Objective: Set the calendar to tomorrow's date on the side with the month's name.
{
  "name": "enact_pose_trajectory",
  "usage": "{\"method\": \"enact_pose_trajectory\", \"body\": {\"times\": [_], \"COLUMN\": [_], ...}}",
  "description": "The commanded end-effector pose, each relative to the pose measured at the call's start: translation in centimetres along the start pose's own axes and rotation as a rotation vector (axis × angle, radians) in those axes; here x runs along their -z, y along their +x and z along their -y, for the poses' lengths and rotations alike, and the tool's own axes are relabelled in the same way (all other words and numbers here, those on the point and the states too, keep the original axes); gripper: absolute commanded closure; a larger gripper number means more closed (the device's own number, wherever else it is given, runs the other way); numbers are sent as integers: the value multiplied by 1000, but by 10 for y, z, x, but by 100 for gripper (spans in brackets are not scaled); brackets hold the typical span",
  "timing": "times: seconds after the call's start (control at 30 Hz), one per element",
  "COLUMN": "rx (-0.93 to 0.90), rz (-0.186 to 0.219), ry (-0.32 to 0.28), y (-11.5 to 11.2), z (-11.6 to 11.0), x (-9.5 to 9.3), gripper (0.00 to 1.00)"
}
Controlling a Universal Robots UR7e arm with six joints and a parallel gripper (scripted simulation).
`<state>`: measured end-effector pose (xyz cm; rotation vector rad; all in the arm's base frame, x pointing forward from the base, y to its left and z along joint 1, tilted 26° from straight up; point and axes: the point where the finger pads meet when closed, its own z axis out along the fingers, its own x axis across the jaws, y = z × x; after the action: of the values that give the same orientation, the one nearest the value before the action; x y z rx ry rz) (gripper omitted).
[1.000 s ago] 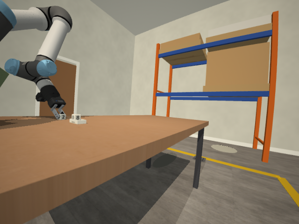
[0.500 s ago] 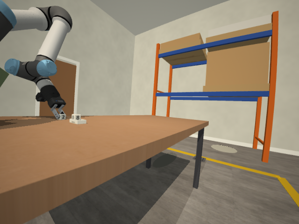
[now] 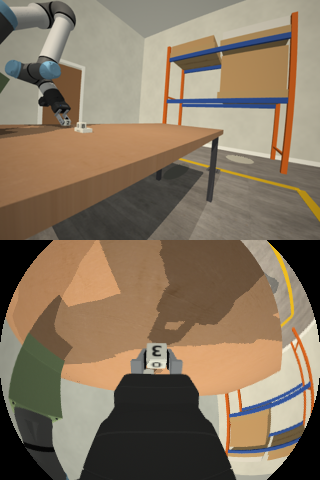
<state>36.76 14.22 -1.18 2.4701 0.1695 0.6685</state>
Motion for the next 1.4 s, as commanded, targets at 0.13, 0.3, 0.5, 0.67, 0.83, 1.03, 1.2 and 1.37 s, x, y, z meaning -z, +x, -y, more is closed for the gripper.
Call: {"method": "enact_pose_trajectory", "body": {"times": [0.13, 0.3, 0.5, 0.67, 0.83, 1.03, 1.2, 1.37], "rx": [1, 1, 1, 0, -1, 1, 0, 0], "rz": [4, 4, 4, 4, 2, 4, 5, 9], "ry": [-1, -1, -1, -1, -1, -1, 4, 19], "y": [-2, -2, -2, -1, 0, -1, -1, -2], "z": [-22, -29, -38, -41, -41, -41, -41, -42], "x": [21, 27, 36, 40, 40, 40, 40, 39], "gripper": [43, 43, 43, 43, 43, 43, 43, 43]}}
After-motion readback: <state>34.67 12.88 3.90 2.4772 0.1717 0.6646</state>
